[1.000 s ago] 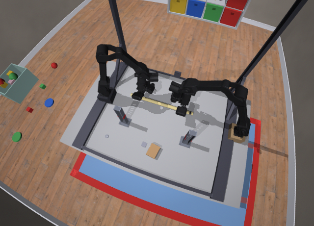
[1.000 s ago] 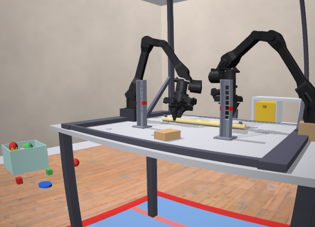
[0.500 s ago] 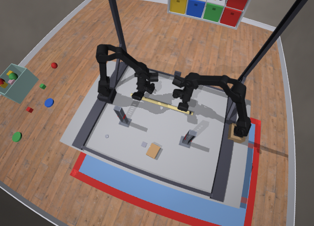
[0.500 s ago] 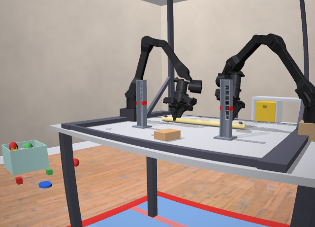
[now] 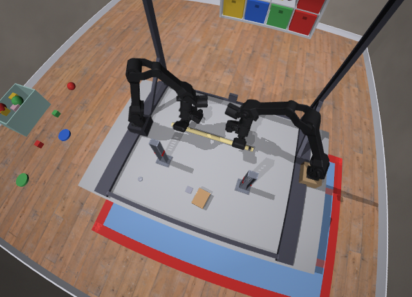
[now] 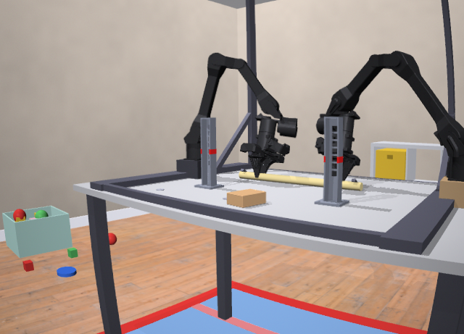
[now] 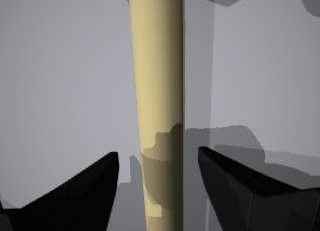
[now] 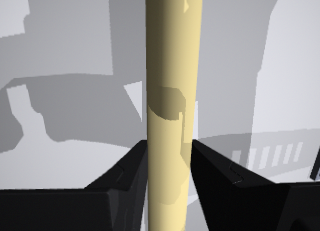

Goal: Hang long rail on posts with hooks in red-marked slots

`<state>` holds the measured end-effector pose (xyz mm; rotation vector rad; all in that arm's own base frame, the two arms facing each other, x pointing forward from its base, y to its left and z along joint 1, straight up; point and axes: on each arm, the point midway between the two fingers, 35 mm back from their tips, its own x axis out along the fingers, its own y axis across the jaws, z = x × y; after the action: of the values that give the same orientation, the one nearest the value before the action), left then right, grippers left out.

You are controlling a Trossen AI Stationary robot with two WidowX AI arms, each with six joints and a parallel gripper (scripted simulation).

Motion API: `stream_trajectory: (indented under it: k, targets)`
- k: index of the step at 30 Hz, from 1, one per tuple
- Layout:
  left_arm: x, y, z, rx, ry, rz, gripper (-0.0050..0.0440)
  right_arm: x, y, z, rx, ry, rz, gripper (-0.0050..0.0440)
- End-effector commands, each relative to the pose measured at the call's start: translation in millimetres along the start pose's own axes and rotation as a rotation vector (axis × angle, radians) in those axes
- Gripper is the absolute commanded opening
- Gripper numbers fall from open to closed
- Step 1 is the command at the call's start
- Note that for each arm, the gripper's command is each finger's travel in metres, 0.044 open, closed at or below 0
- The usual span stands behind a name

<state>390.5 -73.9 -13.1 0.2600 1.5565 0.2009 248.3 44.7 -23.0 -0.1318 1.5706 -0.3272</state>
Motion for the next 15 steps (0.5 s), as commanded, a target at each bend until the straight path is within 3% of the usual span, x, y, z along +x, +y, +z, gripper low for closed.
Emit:
stream_trajectory:
  k: [1, 6, 15]
  targets:
    - [4.1, 1.9, 0.8, 0.0, -0.004, 0.001, 0.0225, -2.9, 0.1, 2.8, 0.003, -0.013, 0.006, -0.005]
    - [10.3, 2.3, 1.2, -0.001, -0.007, 0.001, 0.0225, -2.9, 0.1, 2.8, 0.003, -0.013, 0.006, -0.005]
    - [2.8, 1.6, 5.4, -0.008, -0.027, -0.006, 0.0166, -2.9, 0.1, 2.8, 0.003, -0.013, 0.006, -0.005]
